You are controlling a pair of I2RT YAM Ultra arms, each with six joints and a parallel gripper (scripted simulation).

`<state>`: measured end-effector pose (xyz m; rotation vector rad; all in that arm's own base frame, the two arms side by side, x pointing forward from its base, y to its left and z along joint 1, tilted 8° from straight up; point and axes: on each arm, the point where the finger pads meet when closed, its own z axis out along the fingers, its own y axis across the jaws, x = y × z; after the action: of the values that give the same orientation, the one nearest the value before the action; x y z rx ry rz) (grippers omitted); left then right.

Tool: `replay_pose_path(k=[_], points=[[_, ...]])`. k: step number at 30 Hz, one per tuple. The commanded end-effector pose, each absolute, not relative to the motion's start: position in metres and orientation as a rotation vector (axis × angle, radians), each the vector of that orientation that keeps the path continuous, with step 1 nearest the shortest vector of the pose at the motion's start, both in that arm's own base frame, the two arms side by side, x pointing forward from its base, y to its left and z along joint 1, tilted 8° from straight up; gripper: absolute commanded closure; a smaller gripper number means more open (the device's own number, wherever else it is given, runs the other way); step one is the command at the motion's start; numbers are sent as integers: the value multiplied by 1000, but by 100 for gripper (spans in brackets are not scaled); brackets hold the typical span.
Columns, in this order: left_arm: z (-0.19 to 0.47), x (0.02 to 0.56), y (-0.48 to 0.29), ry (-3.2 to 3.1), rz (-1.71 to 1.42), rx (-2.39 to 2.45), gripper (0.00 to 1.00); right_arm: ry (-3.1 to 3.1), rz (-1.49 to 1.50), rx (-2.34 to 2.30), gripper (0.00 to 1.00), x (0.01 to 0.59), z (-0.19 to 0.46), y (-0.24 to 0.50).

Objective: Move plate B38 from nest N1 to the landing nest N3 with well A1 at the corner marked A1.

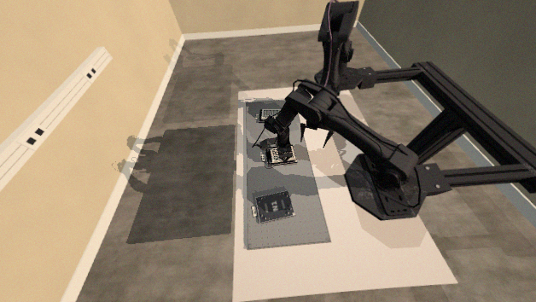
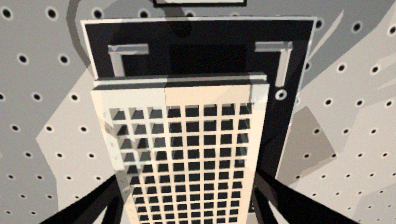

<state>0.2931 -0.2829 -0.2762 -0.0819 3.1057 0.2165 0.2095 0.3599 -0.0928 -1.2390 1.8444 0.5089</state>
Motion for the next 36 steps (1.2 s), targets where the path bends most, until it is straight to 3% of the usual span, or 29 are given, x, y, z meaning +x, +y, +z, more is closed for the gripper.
replay_pose_path(k=[1, 36], points=[[-253, 310, -308, 3060, 152, -61, 18, 1820, 524, -1240, 0, 208, -83, 363], [-286, 313, -297, 3064, 149, -73, 18, 1820, 524, -1240, 0, 208, -83, 363]])
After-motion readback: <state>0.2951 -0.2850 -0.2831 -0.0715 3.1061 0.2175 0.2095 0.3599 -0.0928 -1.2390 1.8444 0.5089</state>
